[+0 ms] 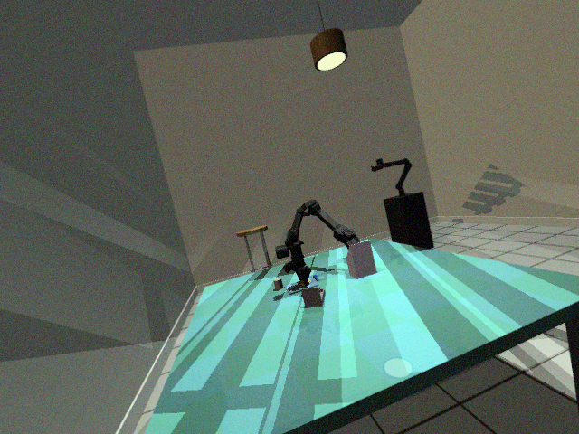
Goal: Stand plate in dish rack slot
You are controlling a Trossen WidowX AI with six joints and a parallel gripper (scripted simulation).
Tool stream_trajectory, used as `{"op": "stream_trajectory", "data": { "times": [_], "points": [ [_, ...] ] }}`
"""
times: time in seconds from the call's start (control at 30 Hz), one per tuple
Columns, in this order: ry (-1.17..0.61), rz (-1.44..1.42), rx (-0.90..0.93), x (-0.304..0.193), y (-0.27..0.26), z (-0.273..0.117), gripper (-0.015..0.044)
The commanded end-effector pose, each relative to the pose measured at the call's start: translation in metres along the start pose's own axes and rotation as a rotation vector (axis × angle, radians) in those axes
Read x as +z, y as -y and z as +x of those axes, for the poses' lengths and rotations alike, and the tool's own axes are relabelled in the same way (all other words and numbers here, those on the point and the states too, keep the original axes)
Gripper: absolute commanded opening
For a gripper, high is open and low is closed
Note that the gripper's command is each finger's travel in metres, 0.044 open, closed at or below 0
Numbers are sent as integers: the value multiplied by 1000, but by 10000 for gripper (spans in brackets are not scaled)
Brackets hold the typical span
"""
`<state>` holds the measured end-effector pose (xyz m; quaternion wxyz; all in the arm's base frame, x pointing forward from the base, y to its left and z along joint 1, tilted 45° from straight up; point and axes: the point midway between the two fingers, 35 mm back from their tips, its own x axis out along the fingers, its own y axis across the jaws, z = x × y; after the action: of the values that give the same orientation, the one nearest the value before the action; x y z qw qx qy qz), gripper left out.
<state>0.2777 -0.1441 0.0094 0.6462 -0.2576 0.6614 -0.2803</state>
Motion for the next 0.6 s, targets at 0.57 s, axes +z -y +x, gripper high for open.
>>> {"op": "stream_trajectory", "data": {
  "times": [0.57],
  "points": [
    [-7,-10,-5,-3,-1,3,277]
  ]
}}
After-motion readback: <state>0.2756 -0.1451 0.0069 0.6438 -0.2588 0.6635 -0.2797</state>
